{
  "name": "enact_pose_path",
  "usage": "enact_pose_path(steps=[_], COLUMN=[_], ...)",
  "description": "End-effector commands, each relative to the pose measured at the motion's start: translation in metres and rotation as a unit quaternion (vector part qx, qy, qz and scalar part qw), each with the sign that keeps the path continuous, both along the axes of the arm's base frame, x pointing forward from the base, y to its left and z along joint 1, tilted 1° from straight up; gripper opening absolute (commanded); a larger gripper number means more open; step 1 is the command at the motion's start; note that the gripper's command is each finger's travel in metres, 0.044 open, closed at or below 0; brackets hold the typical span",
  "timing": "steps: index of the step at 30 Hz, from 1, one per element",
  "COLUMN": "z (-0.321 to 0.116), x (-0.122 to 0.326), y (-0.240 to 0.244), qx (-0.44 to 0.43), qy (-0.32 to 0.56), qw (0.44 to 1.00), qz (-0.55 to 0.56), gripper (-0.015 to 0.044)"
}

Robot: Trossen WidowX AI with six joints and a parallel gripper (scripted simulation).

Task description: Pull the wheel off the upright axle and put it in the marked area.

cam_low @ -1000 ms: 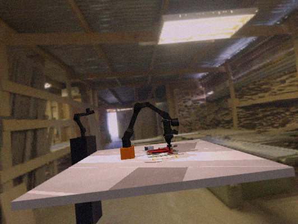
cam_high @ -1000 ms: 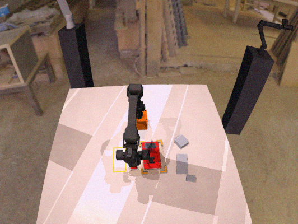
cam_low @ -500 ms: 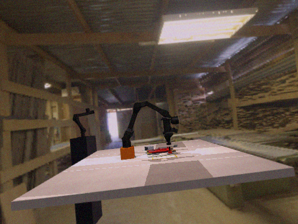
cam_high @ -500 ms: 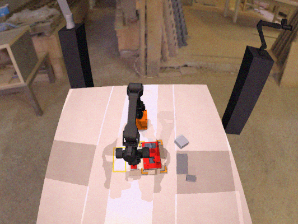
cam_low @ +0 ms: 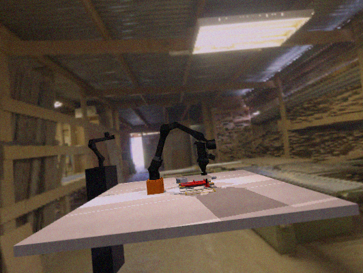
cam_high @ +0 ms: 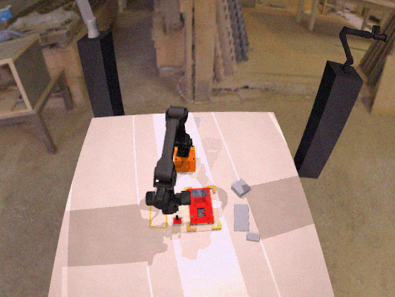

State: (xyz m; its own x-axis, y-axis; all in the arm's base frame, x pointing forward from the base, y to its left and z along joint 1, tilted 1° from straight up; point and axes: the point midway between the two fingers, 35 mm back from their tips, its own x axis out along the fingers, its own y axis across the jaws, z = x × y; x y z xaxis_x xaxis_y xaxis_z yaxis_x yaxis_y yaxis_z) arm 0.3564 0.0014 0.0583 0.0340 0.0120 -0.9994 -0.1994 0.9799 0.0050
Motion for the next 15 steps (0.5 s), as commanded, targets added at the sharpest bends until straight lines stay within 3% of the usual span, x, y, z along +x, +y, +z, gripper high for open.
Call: enact_pose_path(steps=[1,15], z=[0.002,0.004], x=[-0.006,-0.031], y=[-0.018,-0.071], qx=[0.0,-0.002], qy=[-0.002,0.0], qw=[1.0,1.0], qz=[0.002,0.003], gripper=[0.0,0.0])
